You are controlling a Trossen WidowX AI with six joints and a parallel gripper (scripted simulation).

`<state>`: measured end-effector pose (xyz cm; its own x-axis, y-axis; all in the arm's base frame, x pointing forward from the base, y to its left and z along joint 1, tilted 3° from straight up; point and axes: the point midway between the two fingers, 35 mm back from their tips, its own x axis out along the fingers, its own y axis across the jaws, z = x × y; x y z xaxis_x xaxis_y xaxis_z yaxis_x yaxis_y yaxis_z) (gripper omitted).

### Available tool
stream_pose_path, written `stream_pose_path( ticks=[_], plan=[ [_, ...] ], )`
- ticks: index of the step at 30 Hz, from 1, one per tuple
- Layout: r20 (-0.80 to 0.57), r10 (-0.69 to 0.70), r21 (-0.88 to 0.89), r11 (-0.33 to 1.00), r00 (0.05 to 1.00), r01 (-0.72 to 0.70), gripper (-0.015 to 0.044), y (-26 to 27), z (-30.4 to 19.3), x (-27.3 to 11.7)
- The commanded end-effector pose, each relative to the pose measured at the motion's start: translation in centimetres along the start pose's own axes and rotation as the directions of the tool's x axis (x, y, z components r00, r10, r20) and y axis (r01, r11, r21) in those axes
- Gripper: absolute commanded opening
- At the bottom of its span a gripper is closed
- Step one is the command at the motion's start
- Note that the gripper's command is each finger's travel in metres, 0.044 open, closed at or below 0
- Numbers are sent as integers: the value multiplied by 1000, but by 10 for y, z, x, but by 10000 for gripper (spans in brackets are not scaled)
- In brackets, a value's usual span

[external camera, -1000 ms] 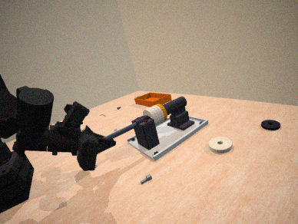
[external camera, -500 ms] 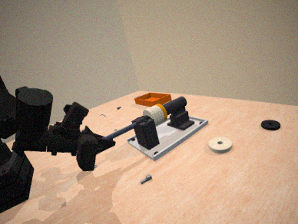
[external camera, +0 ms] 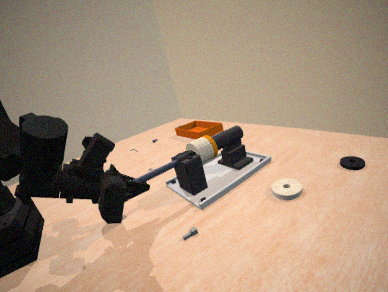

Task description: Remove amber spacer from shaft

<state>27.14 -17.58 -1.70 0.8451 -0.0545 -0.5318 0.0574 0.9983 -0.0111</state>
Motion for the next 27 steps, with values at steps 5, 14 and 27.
stream_pose_path(
  ticks=[5, 14, 27],
  plan=[
    [2, 2, -3, 1000, 1000, -2, 0, 0, 0, -1],
    [2, 2, -3, 1000, 1000, -2, 0, 0, -1, -2],
    [2, 2, -3, 1000, 1000, -2, 0, 0, -1, -3]
  ],
)
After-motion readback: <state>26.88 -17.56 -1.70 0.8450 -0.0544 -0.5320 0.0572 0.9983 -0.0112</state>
